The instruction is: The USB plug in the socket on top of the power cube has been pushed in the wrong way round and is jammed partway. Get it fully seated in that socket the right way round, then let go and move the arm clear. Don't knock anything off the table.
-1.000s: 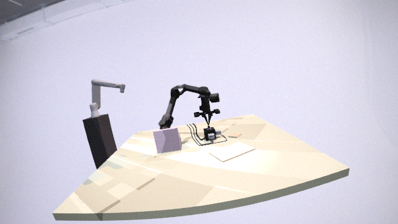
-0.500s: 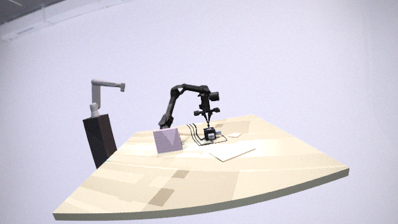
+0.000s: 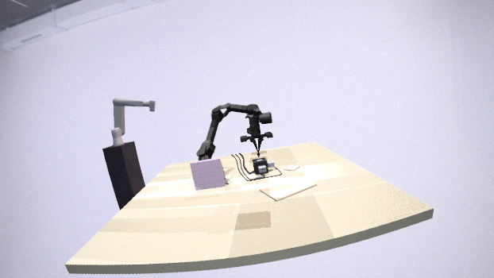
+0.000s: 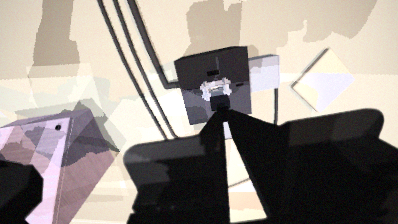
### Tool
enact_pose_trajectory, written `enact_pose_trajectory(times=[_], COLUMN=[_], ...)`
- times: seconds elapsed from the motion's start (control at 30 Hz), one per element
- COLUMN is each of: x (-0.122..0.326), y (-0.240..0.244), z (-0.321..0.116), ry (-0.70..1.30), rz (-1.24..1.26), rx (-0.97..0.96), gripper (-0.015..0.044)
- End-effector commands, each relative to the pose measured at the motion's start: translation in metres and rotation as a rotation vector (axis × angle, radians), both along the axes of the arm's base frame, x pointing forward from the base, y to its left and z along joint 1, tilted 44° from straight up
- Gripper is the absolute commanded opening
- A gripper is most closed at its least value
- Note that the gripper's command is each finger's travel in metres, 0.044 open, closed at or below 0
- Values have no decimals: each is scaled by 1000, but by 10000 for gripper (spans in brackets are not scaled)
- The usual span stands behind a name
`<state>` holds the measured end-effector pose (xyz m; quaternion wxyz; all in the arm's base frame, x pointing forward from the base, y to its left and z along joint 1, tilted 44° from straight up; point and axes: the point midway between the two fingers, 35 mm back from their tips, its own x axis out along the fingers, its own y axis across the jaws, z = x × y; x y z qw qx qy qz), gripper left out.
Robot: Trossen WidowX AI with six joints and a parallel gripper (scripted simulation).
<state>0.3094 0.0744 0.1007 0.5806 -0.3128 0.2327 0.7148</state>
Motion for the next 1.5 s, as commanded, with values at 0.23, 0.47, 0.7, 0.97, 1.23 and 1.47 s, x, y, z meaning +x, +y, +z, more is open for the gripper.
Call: enact_pose_trajectory(times=[0.23,0.47,0.7,0.97,1.23,1.47], x=[1,0,0,0,0,0], y=[-2,-1,-1,-1,-1,-1], z=[2,1,1,1,1,1], ry=[25,151,277,420,564,689], rz=[-30,-160,-292,-442,-592,-724], rx=[-6,-29,-53,-80,-107,-131], gripper=[0,0,0,0,0,0])
